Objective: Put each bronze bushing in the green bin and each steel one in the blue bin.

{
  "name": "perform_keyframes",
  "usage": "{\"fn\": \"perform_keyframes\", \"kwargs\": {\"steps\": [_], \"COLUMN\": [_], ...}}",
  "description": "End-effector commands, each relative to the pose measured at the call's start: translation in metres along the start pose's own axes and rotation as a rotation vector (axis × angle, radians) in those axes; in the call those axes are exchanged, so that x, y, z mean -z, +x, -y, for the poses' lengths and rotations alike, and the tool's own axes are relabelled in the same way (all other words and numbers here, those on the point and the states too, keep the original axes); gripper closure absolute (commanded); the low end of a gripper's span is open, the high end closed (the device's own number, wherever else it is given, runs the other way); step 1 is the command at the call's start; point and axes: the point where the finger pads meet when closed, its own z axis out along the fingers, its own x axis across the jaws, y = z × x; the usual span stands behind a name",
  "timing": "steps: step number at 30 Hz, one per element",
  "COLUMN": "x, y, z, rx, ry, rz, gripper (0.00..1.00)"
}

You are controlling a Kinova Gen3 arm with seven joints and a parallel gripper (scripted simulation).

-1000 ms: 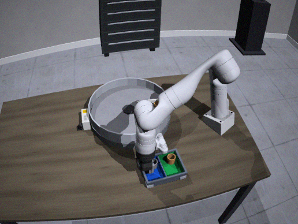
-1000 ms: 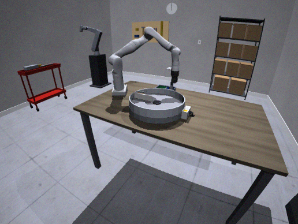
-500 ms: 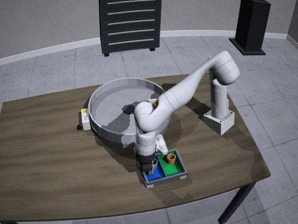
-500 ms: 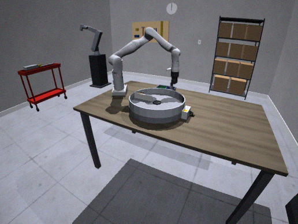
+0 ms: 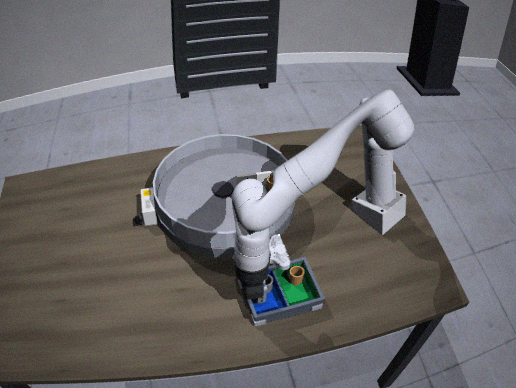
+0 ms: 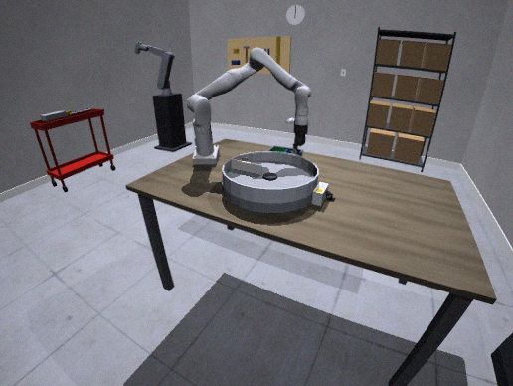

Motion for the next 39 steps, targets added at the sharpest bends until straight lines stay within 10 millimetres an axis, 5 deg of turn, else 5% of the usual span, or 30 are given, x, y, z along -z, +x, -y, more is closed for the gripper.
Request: {"fn": "perform_keyframes", "kwargs": {"steps": [1, 34, 35, 39], "x": [0.001, -0.011, -0.011, -0.011], "y": [0.000, 0.000, 0.000, 0.000], "z": [-0.001, -0.001, -0.001, -0.001], "rx": [0.000, 0.000, 0.000, 0.000], "ry": [-0.001, -0.001, -0.001, -0.001], "rz": [-0.001, -0.001, -0.001, -0.001], "gripper": [1.00, 1.00, 0.53, 0.53]}}
